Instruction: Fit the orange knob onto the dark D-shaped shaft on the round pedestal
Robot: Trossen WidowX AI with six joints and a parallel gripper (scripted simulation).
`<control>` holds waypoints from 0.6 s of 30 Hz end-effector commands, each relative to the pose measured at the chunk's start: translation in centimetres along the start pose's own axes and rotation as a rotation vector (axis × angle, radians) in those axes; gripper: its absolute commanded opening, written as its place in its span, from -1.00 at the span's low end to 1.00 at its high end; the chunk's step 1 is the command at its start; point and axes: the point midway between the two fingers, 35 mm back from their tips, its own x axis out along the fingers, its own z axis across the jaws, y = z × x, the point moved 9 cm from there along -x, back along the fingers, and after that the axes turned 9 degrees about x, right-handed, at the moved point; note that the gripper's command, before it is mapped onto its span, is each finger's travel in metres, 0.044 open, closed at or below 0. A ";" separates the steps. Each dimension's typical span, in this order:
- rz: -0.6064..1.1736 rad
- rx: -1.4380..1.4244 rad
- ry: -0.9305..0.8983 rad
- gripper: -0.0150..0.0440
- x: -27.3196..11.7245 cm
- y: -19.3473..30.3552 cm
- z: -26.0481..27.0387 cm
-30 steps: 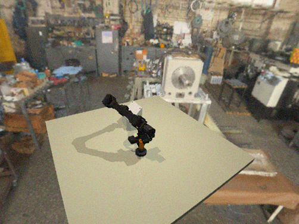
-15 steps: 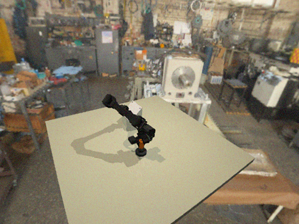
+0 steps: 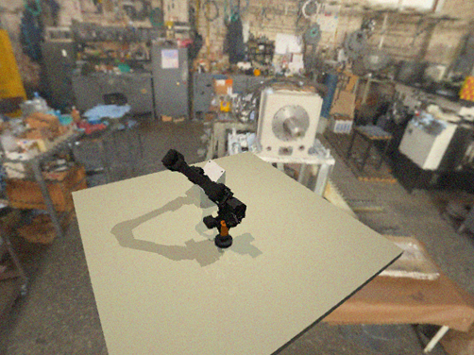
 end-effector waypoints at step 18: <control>-0.003 -0.018 0.003 -0.49 0.7 0.1 0.0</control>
